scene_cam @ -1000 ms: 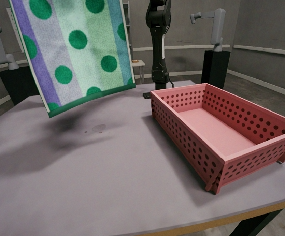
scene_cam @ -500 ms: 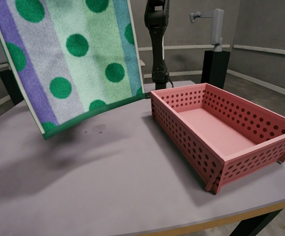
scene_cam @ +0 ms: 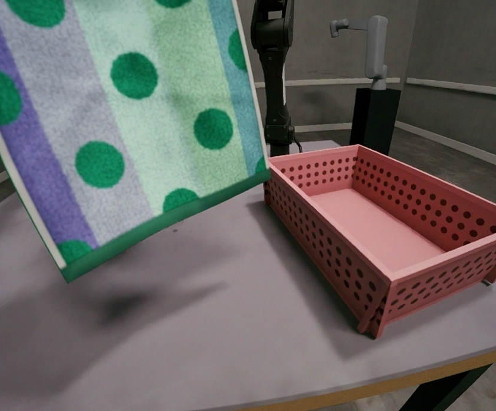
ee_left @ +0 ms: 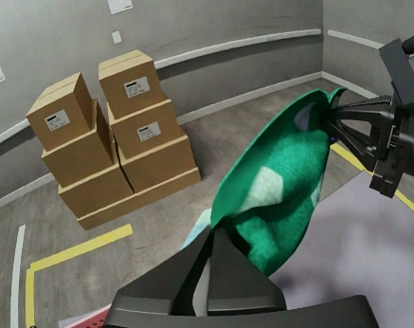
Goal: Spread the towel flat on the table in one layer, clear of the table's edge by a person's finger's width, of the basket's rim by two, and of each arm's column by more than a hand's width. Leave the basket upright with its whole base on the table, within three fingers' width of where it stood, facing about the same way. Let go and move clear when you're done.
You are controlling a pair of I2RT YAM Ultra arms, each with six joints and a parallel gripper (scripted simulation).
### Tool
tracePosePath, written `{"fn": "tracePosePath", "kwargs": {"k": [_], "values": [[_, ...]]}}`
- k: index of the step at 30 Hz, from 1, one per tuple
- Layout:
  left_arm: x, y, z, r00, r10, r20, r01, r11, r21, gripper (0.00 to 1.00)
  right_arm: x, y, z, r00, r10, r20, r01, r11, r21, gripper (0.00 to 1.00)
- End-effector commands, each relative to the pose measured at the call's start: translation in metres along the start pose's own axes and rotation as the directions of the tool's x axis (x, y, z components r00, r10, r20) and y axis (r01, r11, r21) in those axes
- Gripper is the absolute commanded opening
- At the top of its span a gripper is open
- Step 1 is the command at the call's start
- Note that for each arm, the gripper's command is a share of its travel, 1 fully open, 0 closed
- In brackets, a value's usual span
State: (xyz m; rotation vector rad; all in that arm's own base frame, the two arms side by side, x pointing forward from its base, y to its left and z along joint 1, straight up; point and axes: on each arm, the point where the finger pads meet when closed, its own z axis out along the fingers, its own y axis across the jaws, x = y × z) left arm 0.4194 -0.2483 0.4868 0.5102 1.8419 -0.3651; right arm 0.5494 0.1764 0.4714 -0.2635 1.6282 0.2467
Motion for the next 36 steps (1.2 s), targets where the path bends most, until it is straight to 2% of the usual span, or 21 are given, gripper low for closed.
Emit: {"fn": "tracePosePath", "kwargs": {"k": [1, 2, 4, 5, 7, 8, 9, 11, 12, 14, 16, 18, 19, 24, 25, 27, 28, 32, 34, 36], "values": [[-0.018, 0.009, -0.012, 0.999, -0.014, 0.052, 0.016, 0.999, -0.028, 0.0, -0.039, -0.013, -0.005, 0.993, -0.002, 0.115, -0.002, 0.999, 0.04, 0.0], [-0.026, 0.021, 0.009, 0.995, -0.019, 0.097, 0.023, 0.999, -0.049, 0.0, -0.041, -0.018, 0.015, 0.98, -0.004, 0.198, -0.004, 0.999, 0.043, 0.0], [-0.026, 0.021, 0.009, 0.995, -0.019, 0.097, 0.023, 0.999, -0.049, 0.0, -0.041, -0.018, 0.015, 0.98, -0.004, 0.198, -0.004, 0.999, 0.043, 0.0], [-0.026, 0.021, 0.009, 0.995, -0.019, 0.097, 0.023, 0.999, -0.049, 0.0, -0.021, -0.019, 0.022, 0.971, -0.006, 0.238, -0.005, 0.999, 0.046, 0.0], [-0.026, 0.021, 0.009, 0.995, -0.019, 0.097, 0.023, 0.999, -0.049, 0.0, -0.021, -0.018, 0.022, 0.963, -0.007, 0.268, -0.005, 0.999, 0.047, 0.0], [-0.031, 0.032, 0.023, 0.992, -0.021, 0.127, 0.03, 0.997, -0.067, 0.0, -0.022, -0.023, 0.04, 0.937, -0.009, 0.348, -0.009, 0.999, 0.05, 0.0], [-0.031, 0.032, 0.023, 0.992, -0.021, 0.127, 0.03, 0.997, -0.067, 0.0, -0.022, -0.023, 0.04, 0.92, -0.014, 0.393, -0.007, 0.999, 0.053, 0.0], [-0.031, 0.032, 0.023, 0.992, -0.021, 0.127, 0.03, 0.997, -0.067, 0.0, -0.025, -0.023, 0.039, 0.917, -0.014, 0.399, -0.008, 0.999, 0.053, 0.0], [-0.031, 0.032, 0.023, 0.992, -0.021, 0.127, 0.03, 0.997, -0.067, 0.0, -0.042, -0.023, 0.032, 0.902, -0.016, 0.431, -0.008, 0.999, 0.053, 0.0], [-0.028, 0.032, 0.024, 0.993, -0.022, 0.114, 0.03, 0.997, -0.067, 0.0, -0.042, -0.023, 0.032, 0.902, -0.016, 0.431, -0.008, 0.999, 0.053, 0.0], [-0.04, 0.031, 0.005, 0.989, -0.02, 0.149, 0.03, 0.997, -0.067, 0.0, -0.042, -0.023, 0.032, 0.902, -0.016, 0.431, -0.008, 0.999, 0.053, 0.0], [-0.04, 0.031, 0.005, 0.988, -0.02, 0.15, 0.03, 0.997, -0.067, 0.0, -0.042, -0.023, 0.032, 0.902, -0.016, 0.431, -0.008, 0.999, 0.053, 0.0], [-0.032, 0.031, 0.015, 0.992, -0.021, 0.125, 0.03, 0.997, -0.067, 0.0, -0.042, -0.023, 0.032, 0.902, -0.016, 0.431, -0.008, 0.999, 0.053, 0.0], [-0.028, 0.032, 0.019, 0.994, -0.022, 0.112, 0.03, 0.997, -0.067, 0.0, -0.042, -0.023, 0.032, 0.902, -0.016, 0.431, -0.008, 0.999, 0.053, 0.0], [-0.035, 0.04, 0.036, 0.988, -0.022, 0.151, 0.034, 0.996, -0.08, 0.0, -0.043, -0.027, 0.047, 0.863, -0.02, 0.505, -0.009, 0.998, 0.056, 0.0], [-0.035, 0.04, 0.036, 0.988, -0.022, 0.151, 0.034, 0.996, -0.08, 0.0, -0.043, -0.027, 0.046, 0.858, -0.022, 0.514, -0.009, 0.998, 0.057, 0.0], [-0.038, 0.046, 0.044, 0.986, -0.022, 0.168, 0.037, 0.995, -0.089, 0.0, -0.043, -0.029, 0.056, 0.824, -0.026, 0.565, -0.01, 0.998, 0.06, 0.0], [-0.032, 0.048, 0.048, 0.989, -0.024, 0.148, 0.038, 0.995, -0.092, 0.0, -0.043, -0.03, 0.059, 0.812, -0.027, 0.584, -0.01, 0.998, 0.061, 0.0], [-0.037, 0.048, 0.047, 0.985, -0.022, 0.174, 0.039, 0.995, -0.092, 0.0, -0.042, -0.03, 0.06, 0.815, -0.027, 0.579, -0.01, 0.998, 0.061, 0.0], [-0.05, 0.047, 0.028, 0.978, -0.019, 0.209, 0.039, 0.995, -0.091, 0.0, -0.042, -0.03, 0.06, 0.815, -0.027, 0.579, -0.01, 0.998, 0.061, 0.0]]}}
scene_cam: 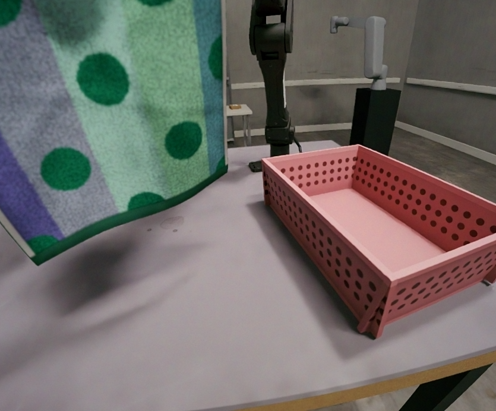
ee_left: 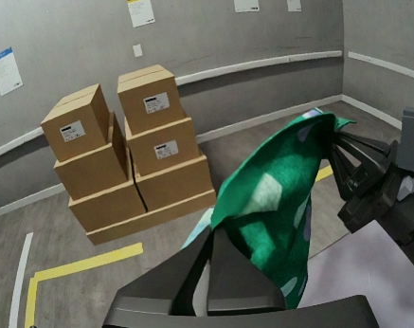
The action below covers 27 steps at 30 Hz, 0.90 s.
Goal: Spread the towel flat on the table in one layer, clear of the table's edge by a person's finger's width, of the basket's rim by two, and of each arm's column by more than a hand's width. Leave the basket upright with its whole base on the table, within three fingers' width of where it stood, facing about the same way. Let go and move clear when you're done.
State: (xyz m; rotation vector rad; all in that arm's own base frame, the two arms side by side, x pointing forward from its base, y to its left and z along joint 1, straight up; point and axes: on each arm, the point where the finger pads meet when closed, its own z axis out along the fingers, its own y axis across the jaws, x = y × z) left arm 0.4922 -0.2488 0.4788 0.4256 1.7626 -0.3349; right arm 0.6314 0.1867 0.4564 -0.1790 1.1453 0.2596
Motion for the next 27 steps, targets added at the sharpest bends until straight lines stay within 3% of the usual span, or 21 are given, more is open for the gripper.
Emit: {"fn": "tracePosePath", "kwargs": {"k": [1, 2, 3, 7, 11, 12, 27], "values": [[-0.041, 0.011, -0.03, 0.993, -0.012, 0.115, 0.015, 0.999, -0.029, 0.0, -0.055, -0.015, 0.004, 0.992, -0.007, 0.129, 0.002, 0.999, 0.04, 0.0], [-0.041, 0.011, -0.03, 0.993, -0.012, 0.115, 0.015, 0.999, -0.029, 0.0, -0.055, -0.015, 0.004, 0.992, -0.007, 0.129, 0.002, 0.999, 0.04, 0.0], [-0.022, 0.011, -0.019, 0.997, -0.013, 0.073, 0.015, 0.999, -0.03, 0.0, -0.077, -0.015, -0.001, 0.989, -0.008, 0.15, 0.002, 0.999, 0.04, 0.0], [-0.022, 0.011, -0.019, 0.997, -0.013, 0.073, 0.015, 0.999, -0.03, 0.0, -0.076, -0.015, -0.001, 0.989, -0.008, 0.146, 0.002, 0.999, 0.04, 0.0], [-0.016, 0.011, -0.017, 0.997, -0.013, 0.074, 0.015, 0.999, -0.03, 0.0, -0.065, -0.015, -0.002, 0.995, -0.006, 0.102, 0.002, 0.999, 0.04, 0.0], [-0.009, 0.011, -0.016, 0.997, -0.013, 0.074, 0.015, 0.999, -0.03, 0.0, -0.038, -0.015, -0.007, 0.999, -0.004, 0.033, 0.003, 0.999, 0.04, 0.0], [0.015, 0.011, -0.01, 0.997, -0.013, 0.074, 0.015, 0.999, -0.03, 0.0, -0.017, -0.015, -0.017, 0.999, -0.002, -0.054, 0.004, 0.999, 0.041, 0.0]]}}
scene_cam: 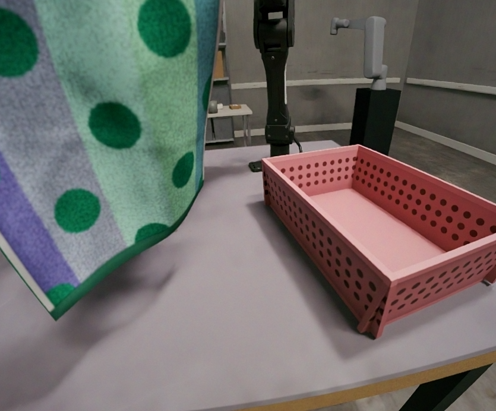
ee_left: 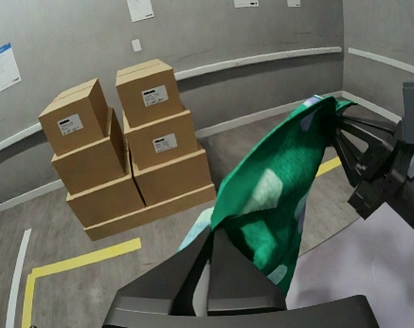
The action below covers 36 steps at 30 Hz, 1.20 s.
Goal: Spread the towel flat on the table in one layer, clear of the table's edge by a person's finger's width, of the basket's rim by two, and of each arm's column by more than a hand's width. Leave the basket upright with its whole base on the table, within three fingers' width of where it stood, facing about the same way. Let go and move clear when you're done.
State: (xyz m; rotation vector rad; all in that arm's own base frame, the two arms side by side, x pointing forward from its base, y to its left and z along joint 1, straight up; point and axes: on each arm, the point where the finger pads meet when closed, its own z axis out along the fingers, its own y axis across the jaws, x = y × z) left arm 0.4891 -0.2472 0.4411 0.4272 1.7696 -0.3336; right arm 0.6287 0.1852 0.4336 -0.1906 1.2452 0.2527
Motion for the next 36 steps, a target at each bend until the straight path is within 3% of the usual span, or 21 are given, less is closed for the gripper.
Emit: {"fn": "tracePosePath", "kwargs": {"k": [1, 4, 6, 36], "values": [[-0.022, 0.011, -0.015, 0.997, -0.013, 0.081, 0.015, 0.999, -0.03, 0.0, -0.053, -0.014, -0.008, 0.996, -0.005, 0.092, 0.001, 0.999, 0.038, 0.0], [-0.02, 0.011, -0.015, 0.997, -0.013, 0.081, 0.015, 0.999, -0.03, 0.0, -0.042, -0.014, -0.009, 0.998, -0.004, 0.067, 0.001, 0.999, 0.038, 0.0], [-0.037, 0.011, -0.023, 0.993, -0.012, 0.12, 0.016, 0.999, -0.029, 0.0, -0.043, -0.014, -0.009, 0.998, -0.004, 0.067, 0.001, 0.999, 0.038, 0.0], [-0.03, 0.011, -0.021, 0.995, -0.012, 0.097, 0.015, 0.999, -0.029, 0.0, -0.043, -0.014, -0.009, 0.998, -0.004, 0.067, 0.001, 0.999, 0.038, 0.0]]}}
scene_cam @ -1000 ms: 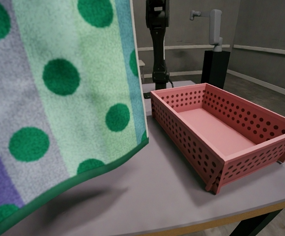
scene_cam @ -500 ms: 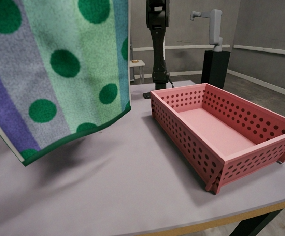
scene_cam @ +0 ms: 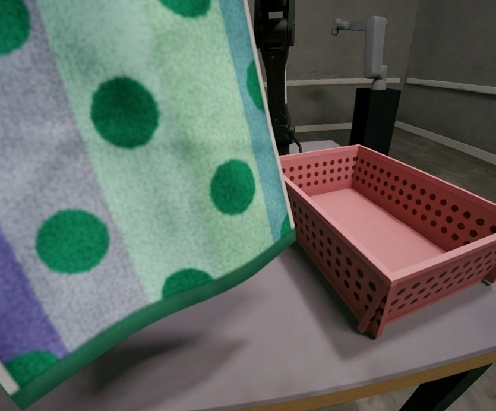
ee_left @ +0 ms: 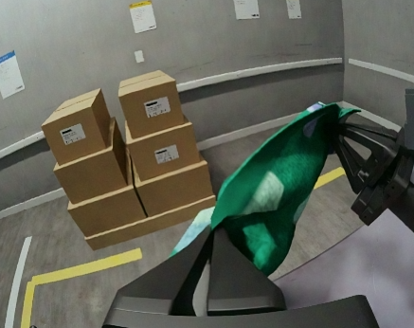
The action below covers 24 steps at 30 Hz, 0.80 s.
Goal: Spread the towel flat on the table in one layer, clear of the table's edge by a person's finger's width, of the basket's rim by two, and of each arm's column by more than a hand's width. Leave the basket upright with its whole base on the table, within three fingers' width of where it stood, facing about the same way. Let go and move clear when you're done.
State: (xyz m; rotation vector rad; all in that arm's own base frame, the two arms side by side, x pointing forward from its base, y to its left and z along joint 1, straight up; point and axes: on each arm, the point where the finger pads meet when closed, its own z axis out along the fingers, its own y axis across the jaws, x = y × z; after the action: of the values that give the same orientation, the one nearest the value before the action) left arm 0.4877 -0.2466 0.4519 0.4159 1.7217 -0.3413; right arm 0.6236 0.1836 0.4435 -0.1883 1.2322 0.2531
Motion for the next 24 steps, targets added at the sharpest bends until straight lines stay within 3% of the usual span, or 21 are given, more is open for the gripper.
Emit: {"fn": "tracePosePath", "kwargs": {"k": [1, 17, 18, 20, 21, 22, 24], "values": [[-0.021, 0.011, -0.016, 0.999, -0.013, 0.048, 0.014, 0.999, -0.03, 0.0, -0.032, -0.014, -0.006, 0.999, -0.004, 0.054, 0.002, 0.999, 0.038, 0.0], [-0.021, 0.011, -0.016, 0.999, -0.013, 0.048, 0.014, 0.999, -0.03, 0.0, -0.032, -0.014, -0.006, 0.999, -0.004, 0.054, 0.002, 0.999, 0.038, 0.0], [0.009, -0.006, -0.011, 1.0, -0.007, -0.027, 0.007, 1.0, 0.002, 0.0, -0.01, 0.005, -0.01, 1.0, 0.007, -0.022, -0.007, 1.0, 0.009, 0.0], [0.009, -0.006, -0.011, 1.0, -0.007, -0.027, 0.007, 1.0, 0.002, 0.0, -0.01, 0.004, -0.01, 1.0, 0.007, -0.022, -0.006, 1.0, 0.011, 0.0], [0.027, -0.013, -0.021, 0.994, -0.002, -0.105, 0.004, 1.0, 0.015, 0.0, 0.001, 0.009, -0.029, 0.994, 0.006, -0.105, -0.005, 1.0, 0.006, 0.0], [0.027, -0.013, -0.021, 0.994, -0.002, -0.105, 0.004, 1.0, 0.015, 0.0, 0.001, 0.005, -0.029, 0.982, 0.007, -0.186, -0.005, 1.0, 0.01, 0.0], [0.027, -0.013, -0.021, 0.994, -0.002, -0.105, 0.004, 1.0, 0.015, 0.0, 0.001, 0.005, -0.029, 0.982, 0.007, -0.186, -0.005, 1.0, 0.01, 0.0]]}}
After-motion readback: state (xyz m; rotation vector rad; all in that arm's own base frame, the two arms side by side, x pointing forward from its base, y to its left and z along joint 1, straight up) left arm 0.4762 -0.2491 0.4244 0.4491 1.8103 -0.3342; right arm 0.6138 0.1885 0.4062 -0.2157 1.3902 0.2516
